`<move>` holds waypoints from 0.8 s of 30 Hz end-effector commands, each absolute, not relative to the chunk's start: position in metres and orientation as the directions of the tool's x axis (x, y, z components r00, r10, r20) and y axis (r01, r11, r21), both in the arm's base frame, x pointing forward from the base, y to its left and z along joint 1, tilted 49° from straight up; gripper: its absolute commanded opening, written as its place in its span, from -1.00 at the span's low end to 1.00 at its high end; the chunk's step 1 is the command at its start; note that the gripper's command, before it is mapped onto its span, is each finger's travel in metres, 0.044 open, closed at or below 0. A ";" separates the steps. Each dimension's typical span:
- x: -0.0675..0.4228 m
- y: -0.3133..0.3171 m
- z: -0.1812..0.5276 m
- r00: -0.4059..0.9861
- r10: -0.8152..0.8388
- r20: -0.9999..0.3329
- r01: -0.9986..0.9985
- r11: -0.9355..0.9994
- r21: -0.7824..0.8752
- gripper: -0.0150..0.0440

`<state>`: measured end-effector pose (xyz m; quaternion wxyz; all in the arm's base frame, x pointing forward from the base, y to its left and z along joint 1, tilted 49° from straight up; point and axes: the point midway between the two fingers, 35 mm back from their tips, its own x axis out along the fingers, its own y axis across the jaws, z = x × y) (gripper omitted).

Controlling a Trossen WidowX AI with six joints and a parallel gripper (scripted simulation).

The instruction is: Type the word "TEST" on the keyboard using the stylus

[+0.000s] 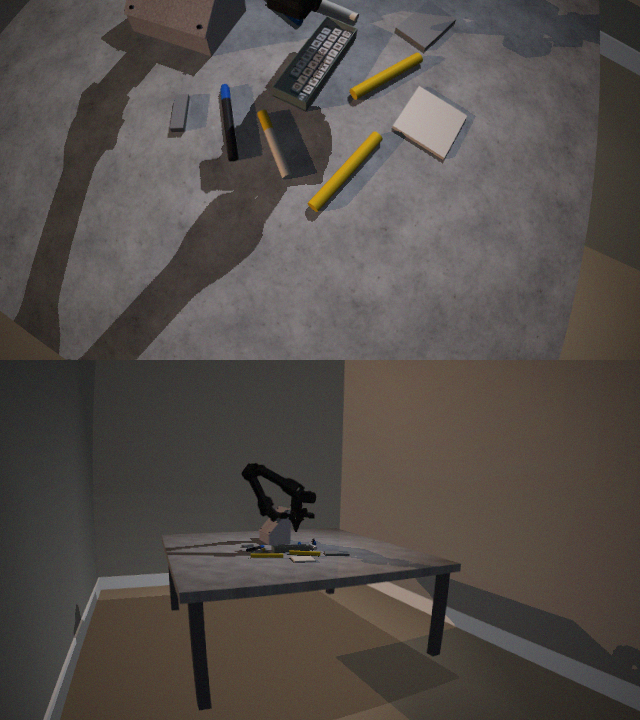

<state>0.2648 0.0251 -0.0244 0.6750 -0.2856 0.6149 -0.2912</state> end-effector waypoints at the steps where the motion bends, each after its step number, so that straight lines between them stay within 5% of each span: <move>1: 0.265 0.025 -0.024 0.074 -0.744 -0.664 0.042 0.667 -0.744 -0.49; 3: 0.265 0.025 -0.024 0.074 -0.744 -0.664 0.042 0.667 -0.744 -0.49; 6: 0.263 0.025 -0.026 0.064 -0.741 -0.668 0.048 0.671 -0.740 -0.22; 9: 0.237 0.024 -0.052 -0.092 -0.691 -0.717 0.149 0.702 -0.696 0.02; 14: 0.183 0.029 -0.090 -0.391 -0.553 -0.736 0.358 0.645 -0.675 0.02; 24: 0.181 0.029 -0.091 -0.402 -0.547 -0.734 0.365 0.640 -0.676 0.02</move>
